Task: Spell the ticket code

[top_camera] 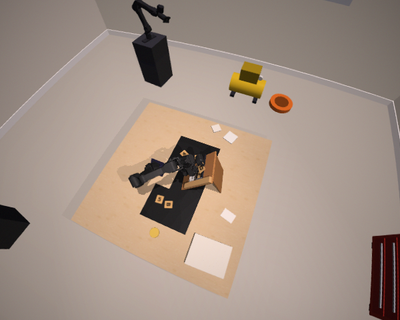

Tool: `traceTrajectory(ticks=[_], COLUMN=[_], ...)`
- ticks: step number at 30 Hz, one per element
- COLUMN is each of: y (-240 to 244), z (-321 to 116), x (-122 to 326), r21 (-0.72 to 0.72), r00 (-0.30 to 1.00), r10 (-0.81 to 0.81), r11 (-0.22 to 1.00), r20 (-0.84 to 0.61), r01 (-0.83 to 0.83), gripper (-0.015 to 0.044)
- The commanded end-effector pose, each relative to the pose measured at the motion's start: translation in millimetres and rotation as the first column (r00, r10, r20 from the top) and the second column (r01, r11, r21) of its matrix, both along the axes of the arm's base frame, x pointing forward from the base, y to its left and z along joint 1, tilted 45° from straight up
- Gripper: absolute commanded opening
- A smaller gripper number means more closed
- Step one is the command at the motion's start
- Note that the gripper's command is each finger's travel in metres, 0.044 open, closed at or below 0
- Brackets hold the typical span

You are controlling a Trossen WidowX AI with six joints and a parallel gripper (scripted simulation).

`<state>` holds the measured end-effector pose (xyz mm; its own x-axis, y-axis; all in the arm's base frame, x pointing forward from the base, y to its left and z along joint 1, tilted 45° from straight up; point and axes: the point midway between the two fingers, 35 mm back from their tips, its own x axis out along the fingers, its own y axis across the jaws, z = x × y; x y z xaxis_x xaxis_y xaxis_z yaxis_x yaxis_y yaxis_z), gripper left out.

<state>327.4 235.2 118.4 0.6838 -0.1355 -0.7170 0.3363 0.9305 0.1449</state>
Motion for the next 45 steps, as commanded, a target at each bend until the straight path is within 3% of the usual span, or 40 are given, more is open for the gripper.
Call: traceTrajectory(ticks=[1,16,35,45], y=[13,68,105,98], z=[-16,-90,-178,-203], x=[-6,-50,-122,-90], r21=[-0.079,-0.407,-0.697,-0.7], r00=[0.998,0.931,0.749,0.748], r10=[0.063,0.342,0.573,0.574], r11=[0.995,0.838,0.386,0.381], r20=[-0.017,-0.13,-0.333,-0.333], r01=[-0.064,-0.364,-0.605,-0.604], gripper=[0.0,0.0,0.0,0.0])
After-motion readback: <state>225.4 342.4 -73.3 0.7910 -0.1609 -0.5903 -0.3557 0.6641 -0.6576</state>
